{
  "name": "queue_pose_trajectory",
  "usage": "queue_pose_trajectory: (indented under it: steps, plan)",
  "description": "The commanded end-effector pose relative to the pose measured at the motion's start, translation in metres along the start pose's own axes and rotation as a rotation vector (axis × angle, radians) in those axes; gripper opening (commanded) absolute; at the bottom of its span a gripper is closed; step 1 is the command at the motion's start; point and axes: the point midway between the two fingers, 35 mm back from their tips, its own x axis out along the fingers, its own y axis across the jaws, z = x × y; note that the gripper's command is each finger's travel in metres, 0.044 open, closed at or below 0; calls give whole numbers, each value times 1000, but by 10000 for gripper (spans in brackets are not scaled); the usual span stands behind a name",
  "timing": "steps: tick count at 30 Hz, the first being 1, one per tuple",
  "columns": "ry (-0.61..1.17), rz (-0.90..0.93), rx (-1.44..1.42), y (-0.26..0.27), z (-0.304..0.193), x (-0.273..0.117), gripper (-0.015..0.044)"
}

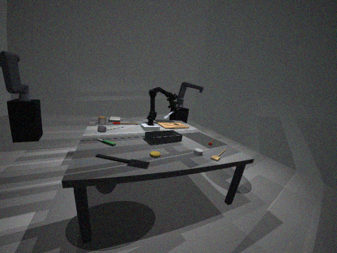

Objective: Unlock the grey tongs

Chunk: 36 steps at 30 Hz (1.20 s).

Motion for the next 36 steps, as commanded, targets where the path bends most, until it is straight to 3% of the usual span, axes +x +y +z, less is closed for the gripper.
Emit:
queue_pose_trajectory:
  steps: [1, 36]
  plan:
    - [41, 3, -2, -1, 3, 1, -150]
    - [572, 43, 53, -5, -11, 7, -150]
